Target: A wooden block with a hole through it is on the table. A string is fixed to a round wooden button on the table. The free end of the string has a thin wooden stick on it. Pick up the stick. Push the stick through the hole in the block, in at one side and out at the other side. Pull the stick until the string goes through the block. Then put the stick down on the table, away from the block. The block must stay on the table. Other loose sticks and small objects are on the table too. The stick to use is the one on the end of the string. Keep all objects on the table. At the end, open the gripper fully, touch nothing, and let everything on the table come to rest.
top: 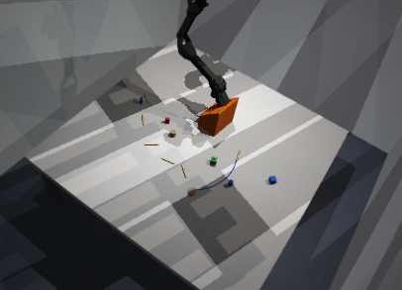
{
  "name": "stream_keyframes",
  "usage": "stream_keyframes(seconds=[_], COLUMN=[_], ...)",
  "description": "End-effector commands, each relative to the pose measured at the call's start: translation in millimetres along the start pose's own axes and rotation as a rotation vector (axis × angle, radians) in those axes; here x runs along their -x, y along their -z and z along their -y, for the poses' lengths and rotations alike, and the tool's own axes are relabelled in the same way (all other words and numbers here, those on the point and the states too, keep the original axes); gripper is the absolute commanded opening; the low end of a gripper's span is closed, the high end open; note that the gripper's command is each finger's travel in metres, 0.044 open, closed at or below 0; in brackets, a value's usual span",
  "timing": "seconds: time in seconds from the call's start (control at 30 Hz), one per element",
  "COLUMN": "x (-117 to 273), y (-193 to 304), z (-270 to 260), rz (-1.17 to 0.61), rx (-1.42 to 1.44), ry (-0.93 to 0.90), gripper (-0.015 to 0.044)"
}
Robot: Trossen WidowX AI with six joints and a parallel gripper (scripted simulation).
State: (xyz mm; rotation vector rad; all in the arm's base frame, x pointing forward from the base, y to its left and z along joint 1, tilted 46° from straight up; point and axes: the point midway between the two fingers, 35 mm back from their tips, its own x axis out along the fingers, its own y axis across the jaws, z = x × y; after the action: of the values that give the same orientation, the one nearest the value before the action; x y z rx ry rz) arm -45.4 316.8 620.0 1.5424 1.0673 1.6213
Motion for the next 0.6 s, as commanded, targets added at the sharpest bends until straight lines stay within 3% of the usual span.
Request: stream_keyframes(seconds=[0.0,0.57], x=[-18,-25], y=[-19,-140], z=[50,204], rz=[0.054,0.225], rx=[0.122,0.604], ry=[0.119,0.564], gripper=[0.044,0.044])
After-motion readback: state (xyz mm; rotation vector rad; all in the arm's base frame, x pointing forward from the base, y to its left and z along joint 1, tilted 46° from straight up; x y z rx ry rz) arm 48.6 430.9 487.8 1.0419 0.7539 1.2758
